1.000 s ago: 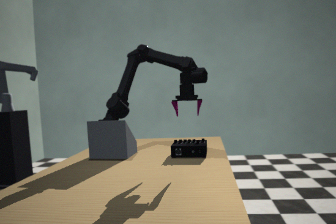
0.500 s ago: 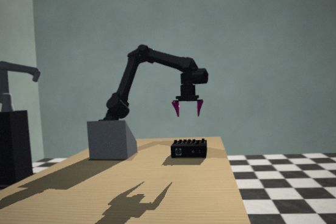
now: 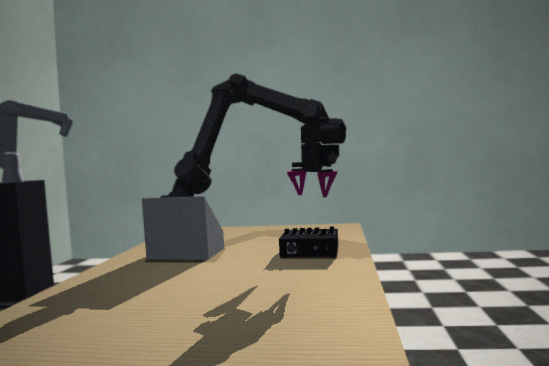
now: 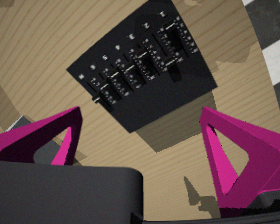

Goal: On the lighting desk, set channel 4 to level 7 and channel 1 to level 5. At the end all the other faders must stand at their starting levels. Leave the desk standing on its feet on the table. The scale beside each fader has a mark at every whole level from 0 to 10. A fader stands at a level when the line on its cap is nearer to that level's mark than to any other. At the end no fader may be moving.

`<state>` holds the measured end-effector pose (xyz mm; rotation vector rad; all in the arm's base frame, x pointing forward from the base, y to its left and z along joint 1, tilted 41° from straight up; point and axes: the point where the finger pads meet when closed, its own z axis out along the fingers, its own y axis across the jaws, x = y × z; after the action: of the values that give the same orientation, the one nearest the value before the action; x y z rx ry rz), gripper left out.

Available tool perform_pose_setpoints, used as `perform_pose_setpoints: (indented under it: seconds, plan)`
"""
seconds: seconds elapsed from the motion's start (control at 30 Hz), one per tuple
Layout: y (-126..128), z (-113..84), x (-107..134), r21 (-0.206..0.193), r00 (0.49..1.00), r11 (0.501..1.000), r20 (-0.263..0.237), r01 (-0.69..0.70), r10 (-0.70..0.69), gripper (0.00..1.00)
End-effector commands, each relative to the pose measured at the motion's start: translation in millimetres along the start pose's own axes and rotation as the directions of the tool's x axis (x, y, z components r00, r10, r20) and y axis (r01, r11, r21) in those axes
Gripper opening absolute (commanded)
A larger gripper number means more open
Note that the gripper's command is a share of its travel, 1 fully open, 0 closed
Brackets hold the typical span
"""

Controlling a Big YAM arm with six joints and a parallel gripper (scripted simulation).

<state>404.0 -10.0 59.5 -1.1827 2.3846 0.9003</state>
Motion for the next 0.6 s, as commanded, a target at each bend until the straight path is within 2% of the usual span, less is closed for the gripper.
perform_pose_setpoints:
  seconds: [0.0,0.1,0.2,0.33,0.4,0.47,0.5,0.57]
  plan:
    - [-20,-15.5,-30,0.085,0.968,0.965,0.034,-0.249,0.247,1.00]
    - [-16,6.9,-20,0.037,0.912,0.911,0.018,-0.410,0.409,1.00]
    - [-20,0.3,-39,0.038,0.843,0.842,0.040,-0.538,0.536,1.00]
    - [-13,17.8,-37,0.004,0.713,0.713,0.022,-0.701,0.701,1.00]
    - [-18,17.6,-47,-0.005,0.639,0.639,0.024,-0.769,0.769,1.00]
    - [-18,17.6,-47,-0.005,0.639,0.639,0.024,-0.769,0.769,1.00]
    - [-14,24.4,-43,-0.011,0.537,0.537,0.014,-0.844,0.844,1.00]
    - [-14,28.7,-48,-0.016,0.451,0.451,0.008,-0.892,0.892,1.00]
